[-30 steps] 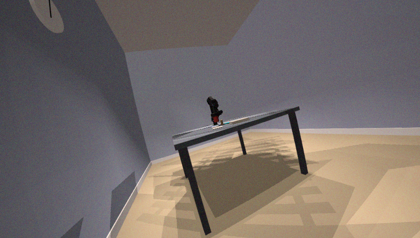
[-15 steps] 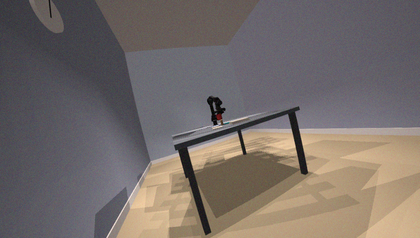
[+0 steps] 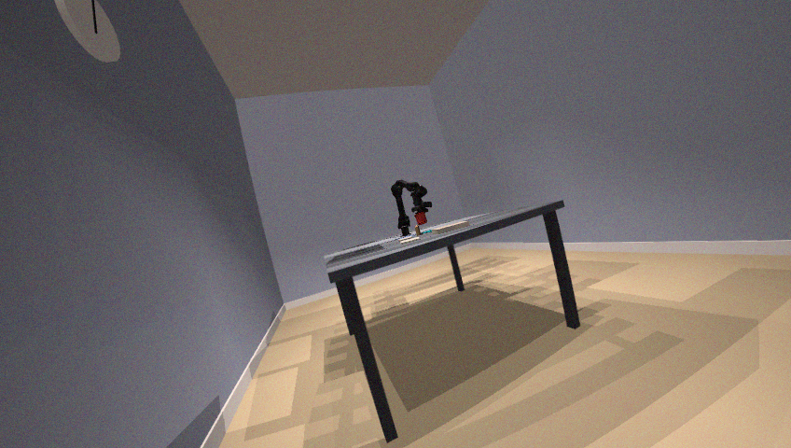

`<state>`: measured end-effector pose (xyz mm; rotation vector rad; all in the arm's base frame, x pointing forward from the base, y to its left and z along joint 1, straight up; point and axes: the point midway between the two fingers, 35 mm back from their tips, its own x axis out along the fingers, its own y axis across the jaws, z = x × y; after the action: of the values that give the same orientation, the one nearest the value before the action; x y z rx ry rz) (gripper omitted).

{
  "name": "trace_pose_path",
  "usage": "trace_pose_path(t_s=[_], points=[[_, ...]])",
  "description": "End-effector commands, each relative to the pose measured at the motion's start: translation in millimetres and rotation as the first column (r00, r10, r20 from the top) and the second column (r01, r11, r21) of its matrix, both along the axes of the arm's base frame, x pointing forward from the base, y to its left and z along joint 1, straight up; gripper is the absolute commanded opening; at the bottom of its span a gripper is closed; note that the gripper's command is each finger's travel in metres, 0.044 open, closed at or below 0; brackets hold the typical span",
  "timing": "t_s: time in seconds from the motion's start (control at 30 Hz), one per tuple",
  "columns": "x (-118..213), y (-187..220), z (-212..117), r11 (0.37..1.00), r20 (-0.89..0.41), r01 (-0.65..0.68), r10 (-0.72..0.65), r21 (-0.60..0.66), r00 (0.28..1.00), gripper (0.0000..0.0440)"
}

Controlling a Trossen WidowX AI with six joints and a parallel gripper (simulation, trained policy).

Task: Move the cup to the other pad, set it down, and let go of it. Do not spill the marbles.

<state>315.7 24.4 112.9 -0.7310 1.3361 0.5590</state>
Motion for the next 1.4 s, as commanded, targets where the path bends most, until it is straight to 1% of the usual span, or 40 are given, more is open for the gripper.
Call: trace_pose_path(t_s=[0.0,0.5,0.73,0.93,1.07,1.13,1.37], points=[[3.7,11.7,-4.7,1.0,0.002,-0.013,0.013,0.005,1.0,0.0],[1.4,56.0,-29.1,0.998,0.002,-0.055,0.055,0.01,0.998,0.0],[-1.6,58.9,-47.9,0.999,0.002,-0.048,0.048,-0.002,0.999,0.0024],[-3.8,58.3,-56.7,0.999,0.003,-0.037,0.037,-0.001,0.999,0.0056],[0.7,60.3,-49.9,0.999,0.036,-0.032,0.031,0.023,0.999,0.0123],[2.6,61.7,-45.4,0.999,0.054,-0.032,0.03,0.036,0.998,0.0132],[-5.6,61.4,-35.5,0.997,0.068,-0.047,0.042,0.064,0.997,0.0159]])
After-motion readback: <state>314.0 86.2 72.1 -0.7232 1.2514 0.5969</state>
